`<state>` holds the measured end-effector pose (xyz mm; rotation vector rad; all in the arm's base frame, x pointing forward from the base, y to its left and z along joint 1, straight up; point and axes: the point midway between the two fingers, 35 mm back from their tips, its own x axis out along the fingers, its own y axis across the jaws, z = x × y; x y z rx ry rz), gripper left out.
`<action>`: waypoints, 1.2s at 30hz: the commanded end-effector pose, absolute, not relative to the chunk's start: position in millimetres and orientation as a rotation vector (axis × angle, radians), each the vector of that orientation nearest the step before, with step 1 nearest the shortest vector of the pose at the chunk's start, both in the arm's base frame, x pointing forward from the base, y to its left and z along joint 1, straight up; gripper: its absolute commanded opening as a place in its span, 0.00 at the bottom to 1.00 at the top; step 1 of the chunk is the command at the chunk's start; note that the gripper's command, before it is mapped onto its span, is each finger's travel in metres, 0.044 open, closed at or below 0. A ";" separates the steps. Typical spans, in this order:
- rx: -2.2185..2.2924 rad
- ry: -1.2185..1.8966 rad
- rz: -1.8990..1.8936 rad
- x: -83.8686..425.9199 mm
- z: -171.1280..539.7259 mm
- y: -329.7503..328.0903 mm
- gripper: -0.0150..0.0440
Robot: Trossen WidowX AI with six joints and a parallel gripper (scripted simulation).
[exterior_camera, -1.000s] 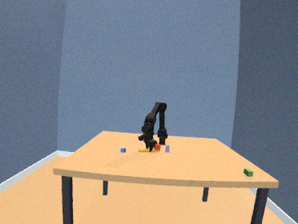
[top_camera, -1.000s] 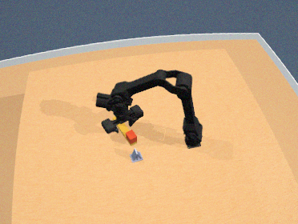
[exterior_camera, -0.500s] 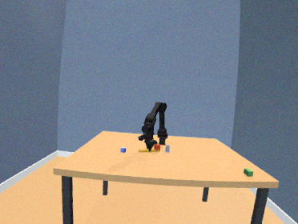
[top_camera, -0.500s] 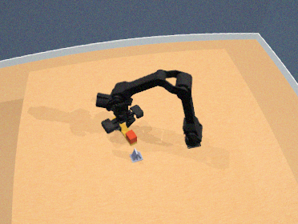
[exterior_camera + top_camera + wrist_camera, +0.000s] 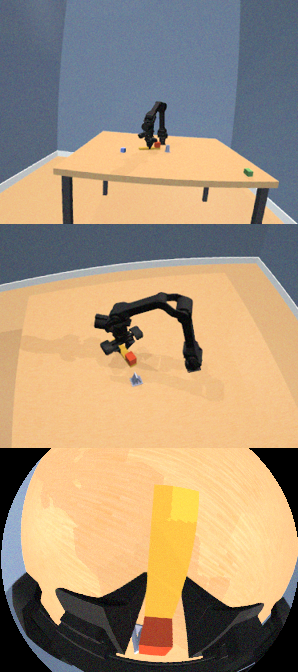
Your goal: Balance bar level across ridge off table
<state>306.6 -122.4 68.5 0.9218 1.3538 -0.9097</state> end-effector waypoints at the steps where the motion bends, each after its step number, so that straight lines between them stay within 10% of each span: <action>1: 0.923 1.339 -0.908 308.9 83.2 -123.6 0.25; 36: 0.847 1.371 -0.838 302.7 159.0 -111.5 0.25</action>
